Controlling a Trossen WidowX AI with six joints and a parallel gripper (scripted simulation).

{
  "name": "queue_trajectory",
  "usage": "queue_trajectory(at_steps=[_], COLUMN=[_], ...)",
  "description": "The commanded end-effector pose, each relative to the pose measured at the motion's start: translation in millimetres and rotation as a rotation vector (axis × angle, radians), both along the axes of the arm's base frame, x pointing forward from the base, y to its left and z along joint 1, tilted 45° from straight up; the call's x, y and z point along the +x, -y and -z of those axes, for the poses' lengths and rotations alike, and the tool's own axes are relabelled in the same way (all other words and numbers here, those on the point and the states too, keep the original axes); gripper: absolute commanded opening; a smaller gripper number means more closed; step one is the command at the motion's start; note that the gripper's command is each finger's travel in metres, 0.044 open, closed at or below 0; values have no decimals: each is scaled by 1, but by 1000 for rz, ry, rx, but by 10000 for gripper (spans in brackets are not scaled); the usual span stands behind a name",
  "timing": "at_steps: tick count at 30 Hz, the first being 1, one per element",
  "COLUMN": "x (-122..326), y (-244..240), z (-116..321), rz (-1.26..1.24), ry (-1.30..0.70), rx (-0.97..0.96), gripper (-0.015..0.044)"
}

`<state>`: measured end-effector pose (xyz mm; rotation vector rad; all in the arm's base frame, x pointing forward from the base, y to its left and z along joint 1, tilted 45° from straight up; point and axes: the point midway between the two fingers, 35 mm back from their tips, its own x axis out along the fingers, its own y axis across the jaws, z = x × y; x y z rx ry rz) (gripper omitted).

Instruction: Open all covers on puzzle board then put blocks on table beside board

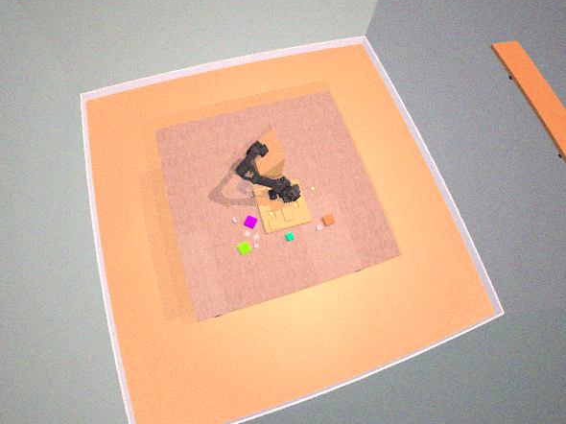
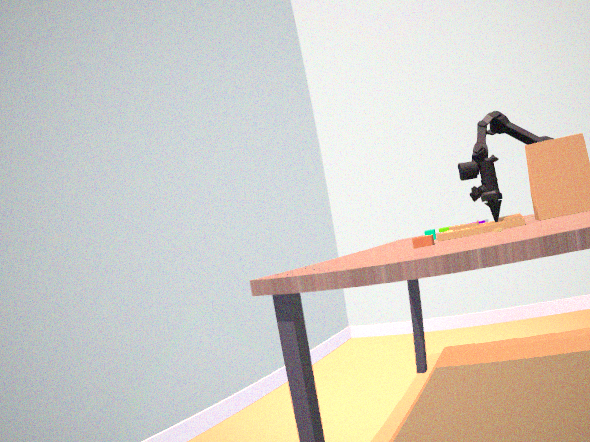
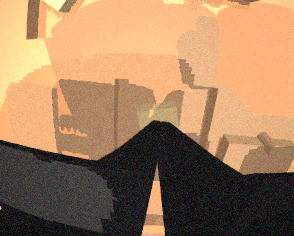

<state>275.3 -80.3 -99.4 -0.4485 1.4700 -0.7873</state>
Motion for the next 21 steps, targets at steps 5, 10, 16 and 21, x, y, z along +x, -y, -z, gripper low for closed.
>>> queue_trajectory(at_steps=[5,10,16,21], x=[0,1,3,4], y=[-1,-6,-13,-18], z=[-1,-6,-12,-17], rz=[166,242,347,435], ry=[166,241,346,433], rx=[-19,-26,-36,-44], gripper=[26,144,144,144])
